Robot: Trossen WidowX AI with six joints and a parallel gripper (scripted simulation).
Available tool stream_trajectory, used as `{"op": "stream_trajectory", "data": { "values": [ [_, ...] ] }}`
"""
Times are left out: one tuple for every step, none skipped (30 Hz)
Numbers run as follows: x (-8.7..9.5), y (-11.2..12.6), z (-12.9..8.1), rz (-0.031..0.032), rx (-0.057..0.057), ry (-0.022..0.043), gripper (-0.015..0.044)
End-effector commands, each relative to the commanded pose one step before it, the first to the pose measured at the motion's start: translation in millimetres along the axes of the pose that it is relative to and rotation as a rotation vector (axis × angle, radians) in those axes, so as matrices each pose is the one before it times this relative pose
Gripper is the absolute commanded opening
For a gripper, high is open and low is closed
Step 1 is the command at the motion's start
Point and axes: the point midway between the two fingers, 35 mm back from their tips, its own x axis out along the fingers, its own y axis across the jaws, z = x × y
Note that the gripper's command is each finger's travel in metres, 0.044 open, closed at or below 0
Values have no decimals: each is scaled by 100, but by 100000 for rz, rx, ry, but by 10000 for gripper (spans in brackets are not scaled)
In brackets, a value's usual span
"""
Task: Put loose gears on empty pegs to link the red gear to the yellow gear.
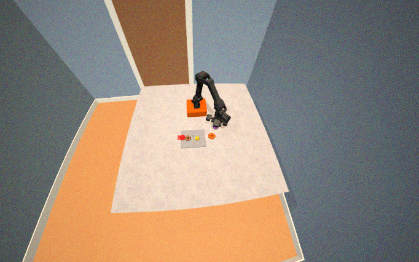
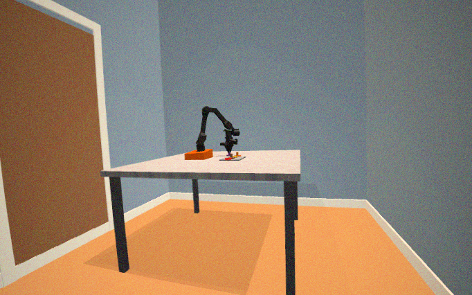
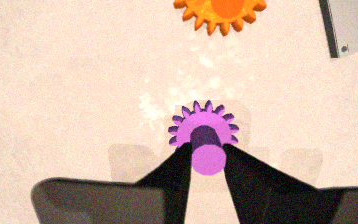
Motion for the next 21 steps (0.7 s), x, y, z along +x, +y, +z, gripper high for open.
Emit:
{"op": "stream_trajectory", "data": {
  "values": [
    [-801,373,108,676,-199,-70,0],
    [-245,65,16,6,0,-1,0],
    [-247,63,15,6,0,-1,0],
    [-248,61,13,6,0,-1,0],
    [-249,59,12,6,0,-1,0],
    [-250,56,11,6,0,-1,0],
    [-251,54,9,5,0,-1,0],
    [-252,52,8,5,0,-1,0],
    [-254,49,7,5,0,-1,0],
    [-255,47,5,5,0,0,0],
    [-256,45,4,5,0,0,0],
    [-257,42,3,4,0,0,0],
    [-258,40,1,4,0,0,0],
    [-259,38,0,4,0,0,0],
    [-260,35,-1,4,0,0,0],
    [-260,33,-3,4,0,0,0],
    [-261,31,-4,3,0,0,0],
    [-262,28,-5,3,0,0,0],
    [-263,26,-7,3,0,1,0],
    [-264,23,-8,3,0,1,0],
    [-264,21,-9,3,0,1,0]
  ]
}}
